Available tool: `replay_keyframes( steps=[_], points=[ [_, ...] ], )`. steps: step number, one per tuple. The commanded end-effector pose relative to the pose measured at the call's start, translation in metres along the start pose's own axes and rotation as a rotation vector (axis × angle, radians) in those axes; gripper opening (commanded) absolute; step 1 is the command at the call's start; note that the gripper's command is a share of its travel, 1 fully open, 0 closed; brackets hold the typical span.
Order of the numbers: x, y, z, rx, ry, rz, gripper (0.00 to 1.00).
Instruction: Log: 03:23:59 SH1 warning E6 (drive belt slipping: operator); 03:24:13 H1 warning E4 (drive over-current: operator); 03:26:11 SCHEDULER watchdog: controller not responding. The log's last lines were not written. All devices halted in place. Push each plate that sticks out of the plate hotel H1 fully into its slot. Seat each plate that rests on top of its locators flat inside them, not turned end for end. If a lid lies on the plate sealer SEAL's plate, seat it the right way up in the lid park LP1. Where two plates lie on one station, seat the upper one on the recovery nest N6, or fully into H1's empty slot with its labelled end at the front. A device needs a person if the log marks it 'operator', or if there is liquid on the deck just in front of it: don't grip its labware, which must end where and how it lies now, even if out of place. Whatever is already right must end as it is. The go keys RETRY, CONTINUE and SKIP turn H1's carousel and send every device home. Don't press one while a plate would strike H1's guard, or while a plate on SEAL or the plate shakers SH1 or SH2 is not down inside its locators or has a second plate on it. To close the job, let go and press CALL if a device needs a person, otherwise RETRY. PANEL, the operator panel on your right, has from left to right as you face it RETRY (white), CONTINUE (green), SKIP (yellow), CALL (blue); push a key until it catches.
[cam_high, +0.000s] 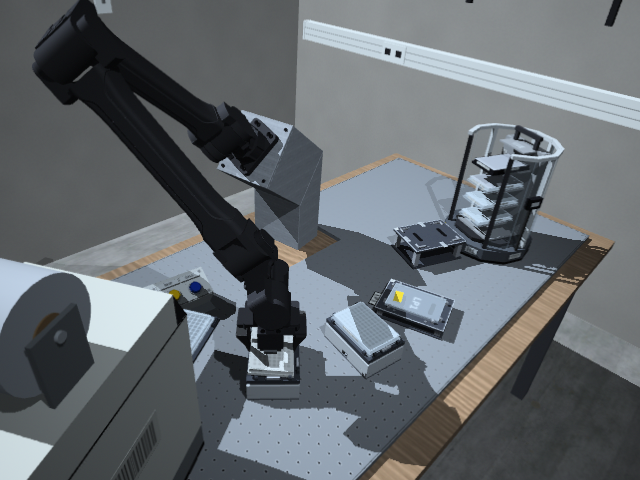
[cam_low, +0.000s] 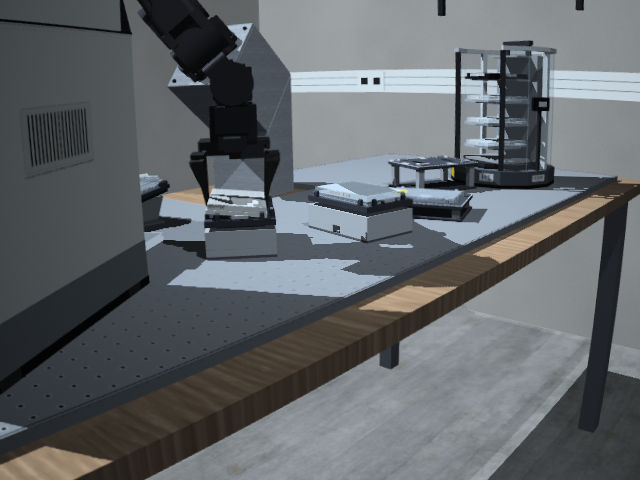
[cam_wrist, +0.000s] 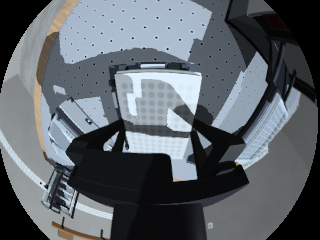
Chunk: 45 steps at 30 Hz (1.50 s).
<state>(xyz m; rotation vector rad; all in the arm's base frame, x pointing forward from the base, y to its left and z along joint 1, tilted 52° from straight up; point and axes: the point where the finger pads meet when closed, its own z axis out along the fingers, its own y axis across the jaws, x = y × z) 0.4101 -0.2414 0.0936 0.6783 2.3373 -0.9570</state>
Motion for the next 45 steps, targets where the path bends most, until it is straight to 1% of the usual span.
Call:
replay_keyframes(
  steps=[1,3,4,8,14,45],
  points=[
    [-0.006,0.0,-0.002,-0.003,-0.013,0.004,0.84],
    [-0.006,0.0,-0.002,-0.003,-0.013,0.004,0.84],
    [-0.01,0.0,-0.001,-0.003,-0.023,0.004,0.84],
    [-0.013,-0.001,-0.008,-0.007,-0.033,0.011,0.84],
    [-0.009,0.001,-0.012,-0.011,-0.022,0.0,0.84],
    [-0.006,0.002,-0.019,-0.011,-0.019,0.004,0.84]
  ],
)
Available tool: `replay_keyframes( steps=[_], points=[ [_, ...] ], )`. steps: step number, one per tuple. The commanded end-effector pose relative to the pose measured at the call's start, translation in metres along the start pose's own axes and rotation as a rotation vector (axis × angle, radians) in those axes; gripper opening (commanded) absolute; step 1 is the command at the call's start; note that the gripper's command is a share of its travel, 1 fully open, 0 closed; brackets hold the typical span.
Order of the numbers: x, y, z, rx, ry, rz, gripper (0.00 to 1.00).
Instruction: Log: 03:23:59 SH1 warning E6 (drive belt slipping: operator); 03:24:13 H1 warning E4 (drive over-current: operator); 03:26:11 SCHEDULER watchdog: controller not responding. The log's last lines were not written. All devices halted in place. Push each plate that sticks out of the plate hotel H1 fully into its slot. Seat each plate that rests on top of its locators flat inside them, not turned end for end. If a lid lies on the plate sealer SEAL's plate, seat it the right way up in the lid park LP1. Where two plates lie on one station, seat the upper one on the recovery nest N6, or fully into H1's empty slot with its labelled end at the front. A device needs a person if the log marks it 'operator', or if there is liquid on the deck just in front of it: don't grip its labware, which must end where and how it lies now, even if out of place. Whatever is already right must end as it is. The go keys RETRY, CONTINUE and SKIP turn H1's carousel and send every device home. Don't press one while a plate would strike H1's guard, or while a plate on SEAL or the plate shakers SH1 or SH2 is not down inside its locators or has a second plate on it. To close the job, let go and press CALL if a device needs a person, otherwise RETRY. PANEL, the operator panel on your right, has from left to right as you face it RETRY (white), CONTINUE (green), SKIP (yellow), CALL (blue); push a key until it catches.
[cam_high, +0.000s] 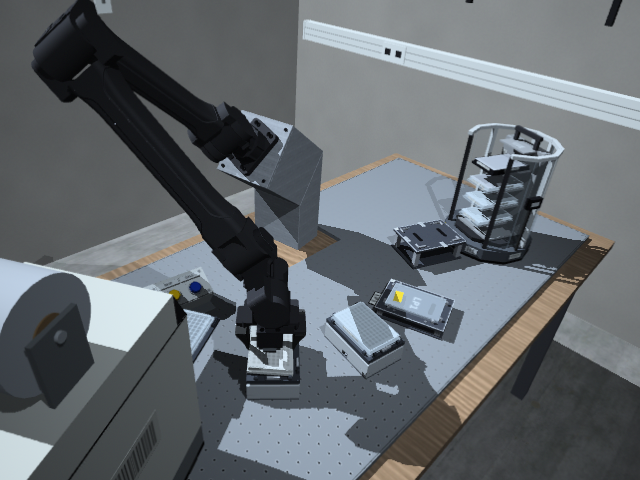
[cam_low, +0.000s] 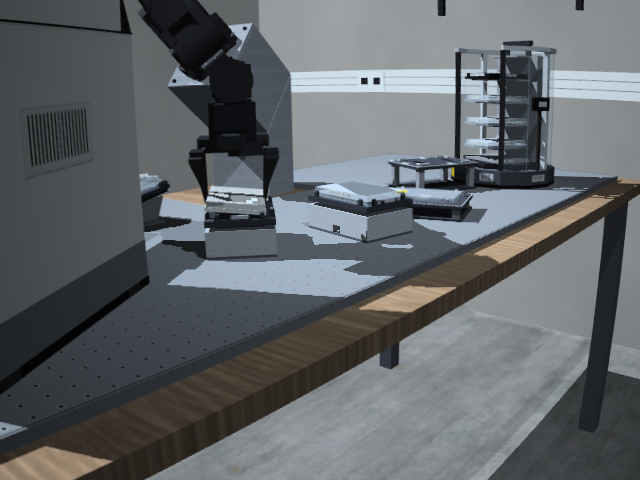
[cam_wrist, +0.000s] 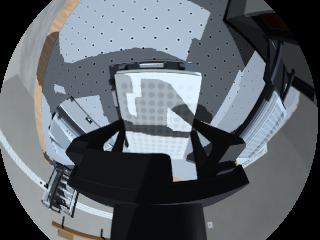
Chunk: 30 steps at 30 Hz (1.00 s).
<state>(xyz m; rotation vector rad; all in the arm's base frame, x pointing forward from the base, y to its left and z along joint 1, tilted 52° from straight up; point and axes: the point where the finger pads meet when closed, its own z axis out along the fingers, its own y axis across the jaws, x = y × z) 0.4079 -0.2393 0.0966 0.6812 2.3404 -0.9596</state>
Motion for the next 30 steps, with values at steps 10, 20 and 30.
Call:
replay_keyframes(
  steps=[10,20,30],
  points=[
    [-0.0067,0.0034,-0.0177,-0.014,-0.024,0.002,0.84],
    [-0.0088,0.0032,-0.0206,-0.014,-0.026,0.007,0.84],
    [-0.0084,0.0032,-0.0227,-0.014,-0.026,0.006,0.84]
  ],
)
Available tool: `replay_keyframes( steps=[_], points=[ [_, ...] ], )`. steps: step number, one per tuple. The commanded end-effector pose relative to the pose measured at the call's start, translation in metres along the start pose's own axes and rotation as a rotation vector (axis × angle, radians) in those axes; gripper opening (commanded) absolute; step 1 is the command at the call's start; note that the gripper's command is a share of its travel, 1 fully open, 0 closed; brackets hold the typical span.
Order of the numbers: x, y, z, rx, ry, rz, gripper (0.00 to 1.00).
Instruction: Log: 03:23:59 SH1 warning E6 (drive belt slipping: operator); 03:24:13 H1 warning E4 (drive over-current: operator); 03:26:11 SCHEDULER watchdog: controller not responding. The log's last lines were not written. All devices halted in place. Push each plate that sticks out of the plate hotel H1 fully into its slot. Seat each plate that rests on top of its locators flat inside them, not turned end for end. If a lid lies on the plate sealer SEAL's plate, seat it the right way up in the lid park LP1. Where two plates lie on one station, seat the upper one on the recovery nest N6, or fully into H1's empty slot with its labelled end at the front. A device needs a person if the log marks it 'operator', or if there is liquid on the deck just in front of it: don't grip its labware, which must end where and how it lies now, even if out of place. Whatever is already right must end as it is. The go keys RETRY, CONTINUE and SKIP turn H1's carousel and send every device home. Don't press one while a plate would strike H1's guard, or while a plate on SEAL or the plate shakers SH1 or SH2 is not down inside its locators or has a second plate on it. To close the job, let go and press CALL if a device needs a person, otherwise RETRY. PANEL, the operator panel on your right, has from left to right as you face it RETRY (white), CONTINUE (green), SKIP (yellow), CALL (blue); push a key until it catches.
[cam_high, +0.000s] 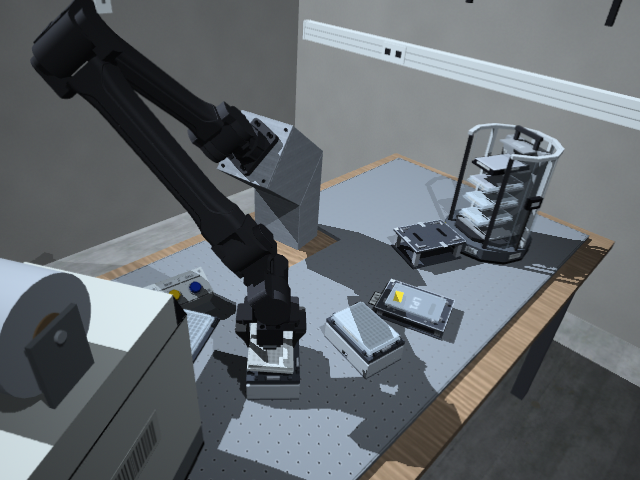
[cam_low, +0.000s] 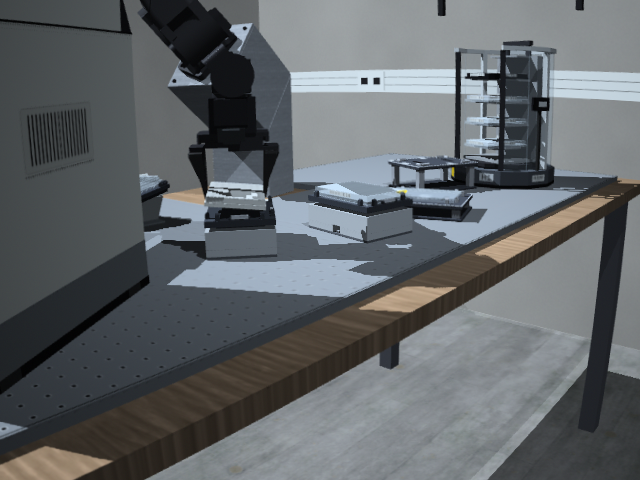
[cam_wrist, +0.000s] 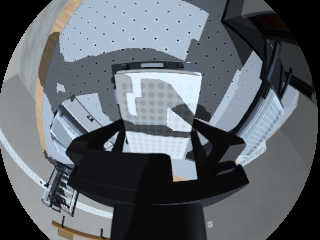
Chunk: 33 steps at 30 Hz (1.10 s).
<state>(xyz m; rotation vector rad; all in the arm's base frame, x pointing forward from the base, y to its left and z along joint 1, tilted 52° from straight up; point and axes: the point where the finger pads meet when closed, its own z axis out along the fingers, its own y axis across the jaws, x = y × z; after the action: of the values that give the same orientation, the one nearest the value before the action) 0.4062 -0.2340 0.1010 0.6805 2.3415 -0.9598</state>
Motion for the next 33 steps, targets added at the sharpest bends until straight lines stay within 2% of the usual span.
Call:
replay_keyframes(
  steps=[1,33],
  points=[
    [-0.0081,0.0031,-0.0158,-0.013,-0.026,0.007,0.84],
    [-0.0094,0.003,-0.0187,-0.014,-0.028,0.004,0.84]
  ],
)
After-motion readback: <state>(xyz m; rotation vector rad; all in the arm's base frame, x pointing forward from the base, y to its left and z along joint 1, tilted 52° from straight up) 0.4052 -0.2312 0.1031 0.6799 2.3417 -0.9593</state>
